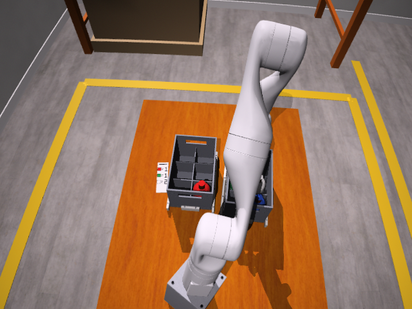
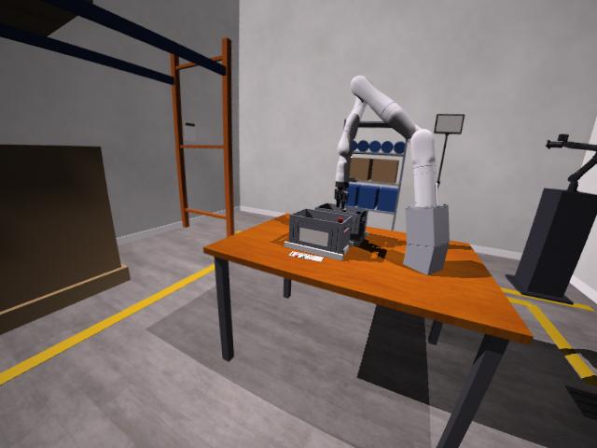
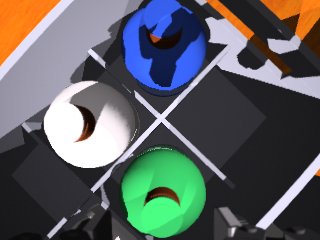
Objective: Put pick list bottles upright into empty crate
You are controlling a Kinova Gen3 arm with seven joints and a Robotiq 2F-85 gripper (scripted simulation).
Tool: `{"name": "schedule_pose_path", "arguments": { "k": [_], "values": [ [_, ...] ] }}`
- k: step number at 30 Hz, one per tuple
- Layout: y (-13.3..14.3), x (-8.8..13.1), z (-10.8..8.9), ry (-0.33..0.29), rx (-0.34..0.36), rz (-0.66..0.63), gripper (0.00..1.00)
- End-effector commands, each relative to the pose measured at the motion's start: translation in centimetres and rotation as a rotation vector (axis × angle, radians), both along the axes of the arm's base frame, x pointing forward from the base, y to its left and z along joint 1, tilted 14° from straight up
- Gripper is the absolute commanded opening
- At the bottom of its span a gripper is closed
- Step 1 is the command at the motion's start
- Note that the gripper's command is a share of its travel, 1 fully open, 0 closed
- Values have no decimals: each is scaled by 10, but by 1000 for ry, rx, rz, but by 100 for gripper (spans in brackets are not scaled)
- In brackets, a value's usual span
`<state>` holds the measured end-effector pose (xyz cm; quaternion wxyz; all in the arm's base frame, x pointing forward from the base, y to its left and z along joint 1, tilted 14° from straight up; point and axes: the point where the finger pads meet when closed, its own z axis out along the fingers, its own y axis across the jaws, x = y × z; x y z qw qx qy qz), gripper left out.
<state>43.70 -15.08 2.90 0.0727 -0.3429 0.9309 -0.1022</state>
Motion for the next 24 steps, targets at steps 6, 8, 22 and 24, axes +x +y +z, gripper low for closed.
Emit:
{"name": "schedule_pose_path", "arguments": {
  "k": [6,8,22,24],
  "values": [
    [-1,2,-8,-2,0,0,67],
    [-2,3,-11,-2,0,0,67],
    [-4,6,-26,-2,0,0,67],
    [-4,7,-29,-2,0,0,67]
  ]
}}
